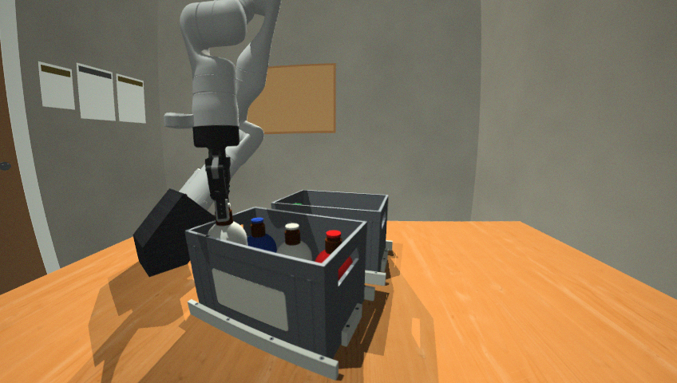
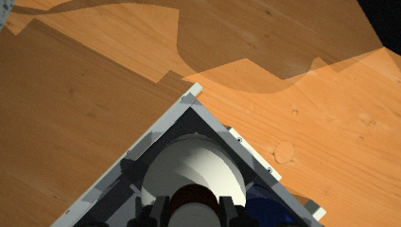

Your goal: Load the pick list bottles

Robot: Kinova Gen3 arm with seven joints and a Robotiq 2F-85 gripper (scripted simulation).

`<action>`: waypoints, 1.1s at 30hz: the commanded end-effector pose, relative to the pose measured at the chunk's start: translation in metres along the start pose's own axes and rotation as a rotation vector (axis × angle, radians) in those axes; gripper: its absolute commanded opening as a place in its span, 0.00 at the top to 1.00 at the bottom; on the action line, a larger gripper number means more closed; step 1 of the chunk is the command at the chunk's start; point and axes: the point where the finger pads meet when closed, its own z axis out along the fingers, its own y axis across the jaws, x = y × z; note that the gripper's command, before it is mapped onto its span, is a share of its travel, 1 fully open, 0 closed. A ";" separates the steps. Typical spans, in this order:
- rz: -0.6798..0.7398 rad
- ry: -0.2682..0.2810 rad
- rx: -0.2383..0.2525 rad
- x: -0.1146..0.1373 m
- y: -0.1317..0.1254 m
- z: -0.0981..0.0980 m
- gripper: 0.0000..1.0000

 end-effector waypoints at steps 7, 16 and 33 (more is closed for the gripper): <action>0.004 0.008 0.013 0.003 -0.003 -0.020 0.90; 0.005 0.008 0.013 0.003 -0.002 -0.035 0.90; 0.006 0.008 0.013 0.003 -0.002 -0.060 0.90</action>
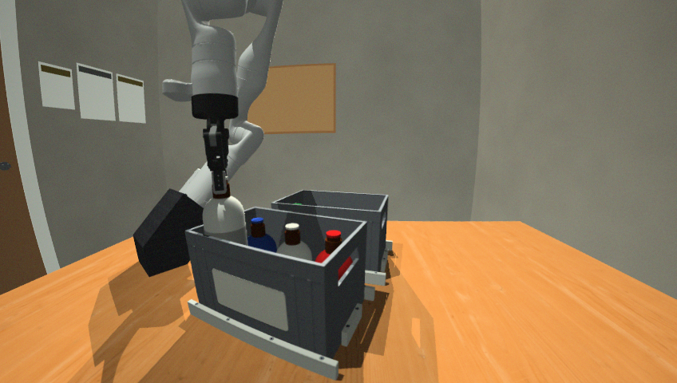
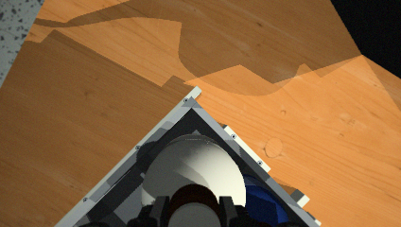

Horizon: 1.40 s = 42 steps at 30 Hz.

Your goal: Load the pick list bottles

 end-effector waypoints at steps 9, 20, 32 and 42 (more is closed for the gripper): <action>0.007 0.008 0.013 0.004 -0.002 -0.023 0.90; 0.008 0.008 0.013 0.003 -0.002 -0.041 0.90; 0.008 0.008 0.013 0.003 -0.001 -0.058 0.90; 0.009 0.008 0.013 0.003 -0.001 -0.071 0.90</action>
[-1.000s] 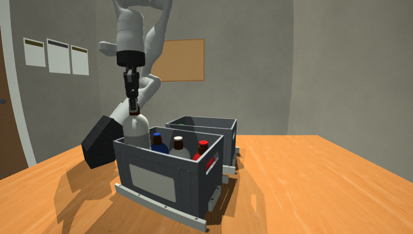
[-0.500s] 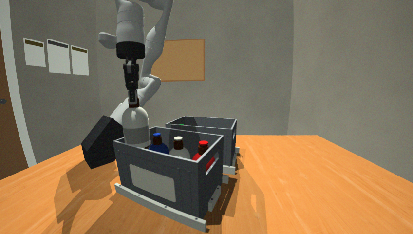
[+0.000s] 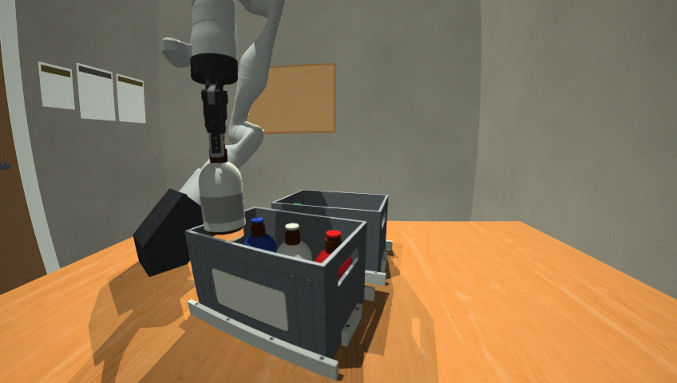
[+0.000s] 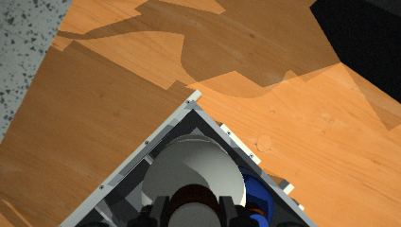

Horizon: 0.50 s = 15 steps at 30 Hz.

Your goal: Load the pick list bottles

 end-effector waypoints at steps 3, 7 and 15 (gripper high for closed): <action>0.010 0.008 0.011 0.004 -0.001 -0.015 0.90; 0.010 0.007 0.012 0.003 -0.001 -0.021 0.90; 0.007 0.007 0.014 0.003 -0.002 -0.021 0.90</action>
